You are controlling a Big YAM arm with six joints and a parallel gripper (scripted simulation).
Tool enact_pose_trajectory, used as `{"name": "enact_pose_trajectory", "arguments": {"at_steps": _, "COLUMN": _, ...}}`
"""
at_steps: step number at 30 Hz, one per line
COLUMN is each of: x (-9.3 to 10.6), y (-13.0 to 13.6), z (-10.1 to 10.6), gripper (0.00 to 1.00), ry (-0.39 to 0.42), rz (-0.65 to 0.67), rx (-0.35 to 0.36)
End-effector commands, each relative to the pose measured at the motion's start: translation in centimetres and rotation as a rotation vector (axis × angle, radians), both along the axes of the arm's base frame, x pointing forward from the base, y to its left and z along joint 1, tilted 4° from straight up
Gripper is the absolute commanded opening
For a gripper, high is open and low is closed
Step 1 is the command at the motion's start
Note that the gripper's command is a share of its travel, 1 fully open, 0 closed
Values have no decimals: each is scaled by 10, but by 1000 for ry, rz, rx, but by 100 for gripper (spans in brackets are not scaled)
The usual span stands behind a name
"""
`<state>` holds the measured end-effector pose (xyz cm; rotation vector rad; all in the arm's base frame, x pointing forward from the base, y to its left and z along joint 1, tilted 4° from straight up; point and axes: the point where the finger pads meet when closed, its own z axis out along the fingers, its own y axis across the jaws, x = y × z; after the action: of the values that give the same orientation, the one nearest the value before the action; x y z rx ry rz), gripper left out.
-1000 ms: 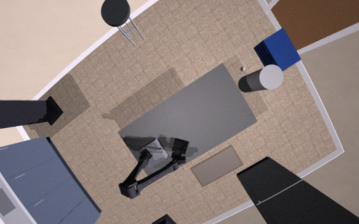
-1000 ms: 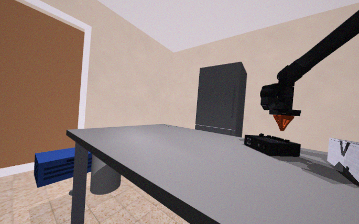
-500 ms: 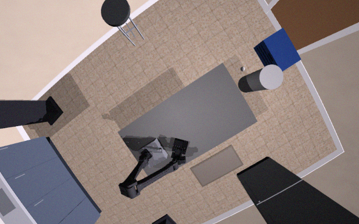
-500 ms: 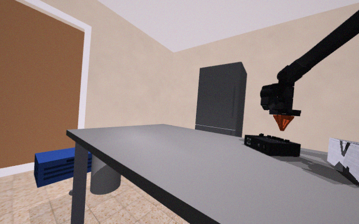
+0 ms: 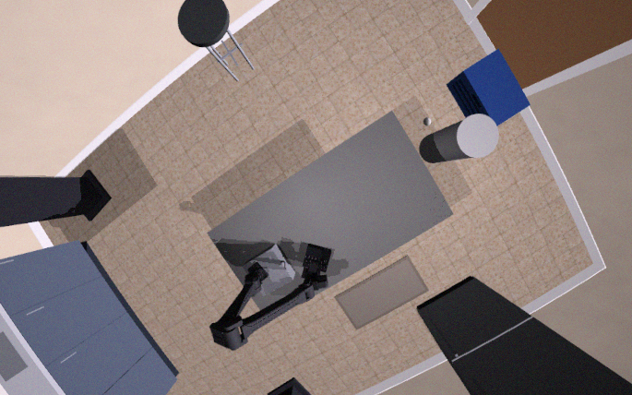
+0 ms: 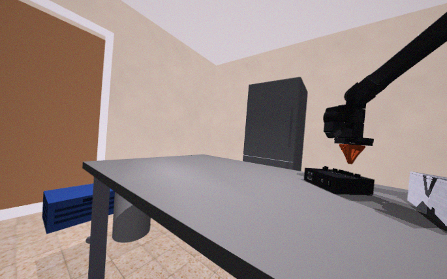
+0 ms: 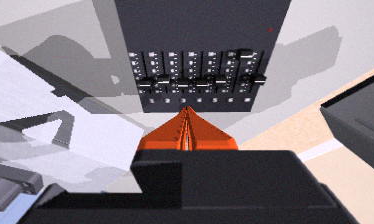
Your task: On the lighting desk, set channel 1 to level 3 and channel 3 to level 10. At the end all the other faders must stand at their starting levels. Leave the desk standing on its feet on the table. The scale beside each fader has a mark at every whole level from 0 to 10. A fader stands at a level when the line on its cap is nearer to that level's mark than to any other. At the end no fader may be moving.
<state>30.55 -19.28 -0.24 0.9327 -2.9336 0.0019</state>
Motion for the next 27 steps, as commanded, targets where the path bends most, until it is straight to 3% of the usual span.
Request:
{"name": "enact_pose_trajectory", "arguments": {"at_steps": 1, "x": -1, "y": 0, "z": -7, "gripper": 0, "ry": -1, "rz": 7, "rx": 3}}
{"name": "enact_pose_trajectory", "arguments": {"at_steps": 27, "x": -4, "y": -2, "z": -21, "gripper": 0, "ry": -1, "rz": 0, "rx": 4}}
